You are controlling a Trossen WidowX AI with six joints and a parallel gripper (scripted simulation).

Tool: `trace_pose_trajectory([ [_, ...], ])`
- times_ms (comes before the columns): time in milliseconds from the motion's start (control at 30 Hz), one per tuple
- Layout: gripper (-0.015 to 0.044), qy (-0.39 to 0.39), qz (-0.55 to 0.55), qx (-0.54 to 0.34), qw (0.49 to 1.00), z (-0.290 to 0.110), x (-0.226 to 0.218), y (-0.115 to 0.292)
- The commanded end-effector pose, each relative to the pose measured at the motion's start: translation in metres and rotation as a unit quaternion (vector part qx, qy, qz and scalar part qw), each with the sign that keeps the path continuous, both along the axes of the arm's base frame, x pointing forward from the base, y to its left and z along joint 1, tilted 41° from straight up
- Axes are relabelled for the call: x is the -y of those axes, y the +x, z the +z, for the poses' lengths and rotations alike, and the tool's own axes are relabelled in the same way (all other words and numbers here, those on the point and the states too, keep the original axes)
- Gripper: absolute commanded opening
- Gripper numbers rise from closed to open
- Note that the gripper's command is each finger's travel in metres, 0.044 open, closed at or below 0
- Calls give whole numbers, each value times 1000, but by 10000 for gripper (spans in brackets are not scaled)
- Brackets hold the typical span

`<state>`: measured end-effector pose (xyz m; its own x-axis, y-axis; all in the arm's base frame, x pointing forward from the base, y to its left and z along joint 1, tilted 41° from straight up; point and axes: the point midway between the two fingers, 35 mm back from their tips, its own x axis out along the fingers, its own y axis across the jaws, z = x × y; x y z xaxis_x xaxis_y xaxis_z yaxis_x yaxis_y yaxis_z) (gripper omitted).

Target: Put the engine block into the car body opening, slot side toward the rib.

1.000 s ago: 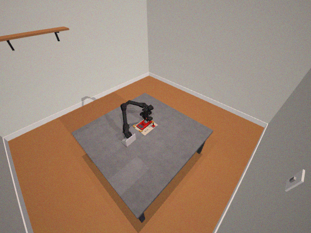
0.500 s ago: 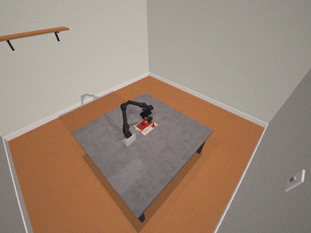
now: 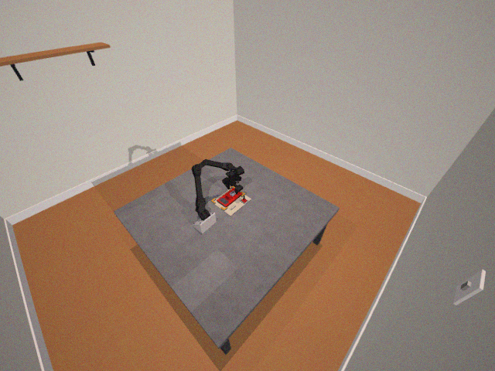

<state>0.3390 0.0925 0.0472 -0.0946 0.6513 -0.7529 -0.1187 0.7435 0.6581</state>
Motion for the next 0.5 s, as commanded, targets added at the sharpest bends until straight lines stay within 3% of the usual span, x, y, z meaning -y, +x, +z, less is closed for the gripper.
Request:
trace_pose_trajectory([
  [0, 440, 0, 0, 2, 1000, 3, 3, 1],
  [33, 440, 0, 0, 2, 1000, 3, 3, 1],
  [467, 99, 0, 0, 2, 1000, 3, 3, 1],
])
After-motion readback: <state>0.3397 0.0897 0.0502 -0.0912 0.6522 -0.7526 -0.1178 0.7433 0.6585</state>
